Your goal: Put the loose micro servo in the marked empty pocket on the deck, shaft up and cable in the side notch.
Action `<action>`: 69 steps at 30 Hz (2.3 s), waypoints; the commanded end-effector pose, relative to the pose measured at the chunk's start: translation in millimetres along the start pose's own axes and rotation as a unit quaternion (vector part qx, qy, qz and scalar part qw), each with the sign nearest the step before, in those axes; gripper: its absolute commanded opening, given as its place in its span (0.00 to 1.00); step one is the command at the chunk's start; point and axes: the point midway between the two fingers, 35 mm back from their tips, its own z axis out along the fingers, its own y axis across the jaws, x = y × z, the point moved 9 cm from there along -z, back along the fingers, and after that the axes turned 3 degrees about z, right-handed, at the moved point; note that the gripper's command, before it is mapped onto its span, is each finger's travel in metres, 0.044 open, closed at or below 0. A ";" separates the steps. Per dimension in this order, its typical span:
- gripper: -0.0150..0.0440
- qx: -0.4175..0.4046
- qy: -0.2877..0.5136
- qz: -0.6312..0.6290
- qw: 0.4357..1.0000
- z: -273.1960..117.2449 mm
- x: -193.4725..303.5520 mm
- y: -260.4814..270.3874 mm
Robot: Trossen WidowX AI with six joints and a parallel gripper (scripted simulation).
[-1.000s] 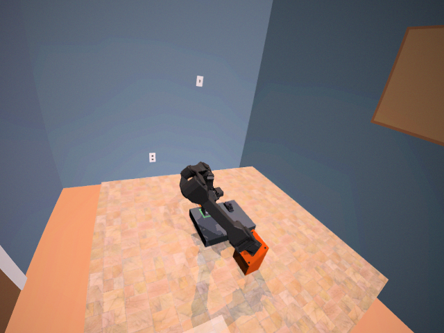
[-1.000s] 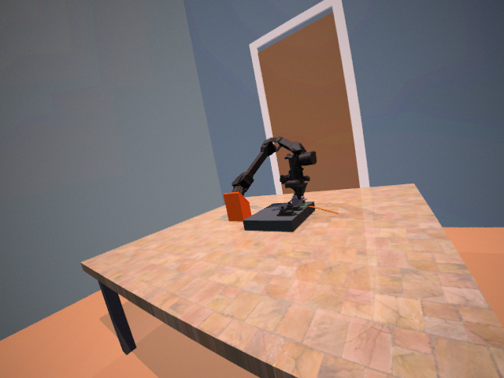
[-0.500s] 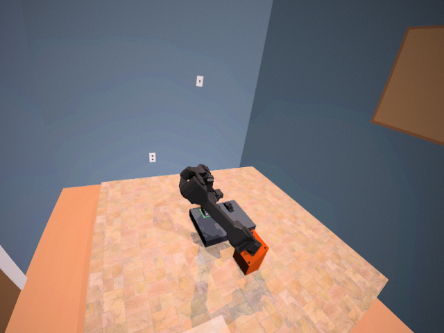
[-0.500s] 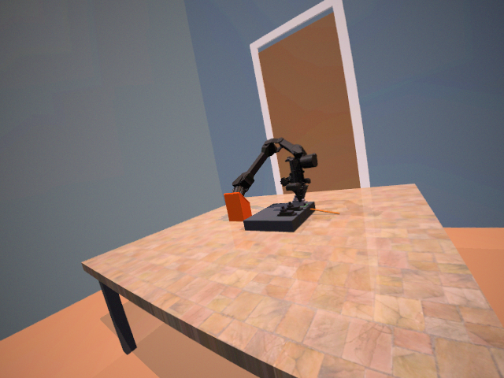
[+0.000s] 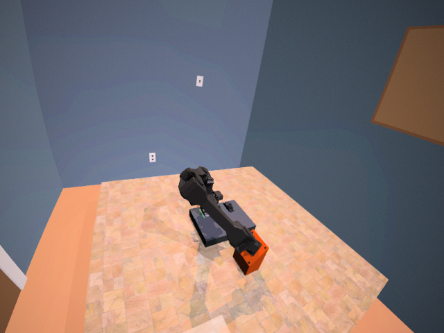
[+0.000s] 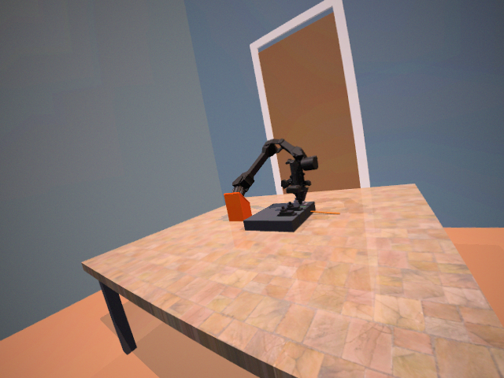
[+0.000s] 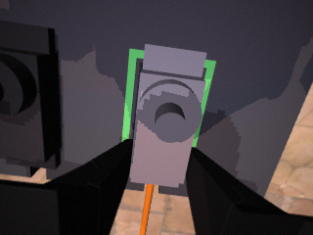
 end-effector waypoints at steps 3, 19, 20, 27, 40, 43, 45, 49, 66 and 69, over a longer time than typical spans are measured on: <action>0.30 0.003 -0.001 0.003 1.000 2.9 -0.3 0.9; 0.57 0.002 -0.001 0.003 1.000 -33.1 -5.2 5.7; 0.57 0.002 -0.001 0.003 1.000 -33.1 -5.1 6.6; 0.84 -0.001 -0.001 0.009 1.000 -62.1 -45.4 10.7; 1.00 0.001 -0.004 0.006 1.000 -96.8 -108.1 8.5; 1.00 0.001 -0.003 0.006 1.000 -111.3 -106.9 8.8; 1.00 0.002 -0.002 0.007 1.000 -128.9 -106.5 9.0; 1.00 0.003 -0.002 0.007 1.000 -138.1 -106.7 9.0; 1.00 0.003 -0.002 0.007 1.000 -138.1 -106.7 9.0; 1.00 0.003 -0.002 0.007 1.000 -138.1 -106.7 9.0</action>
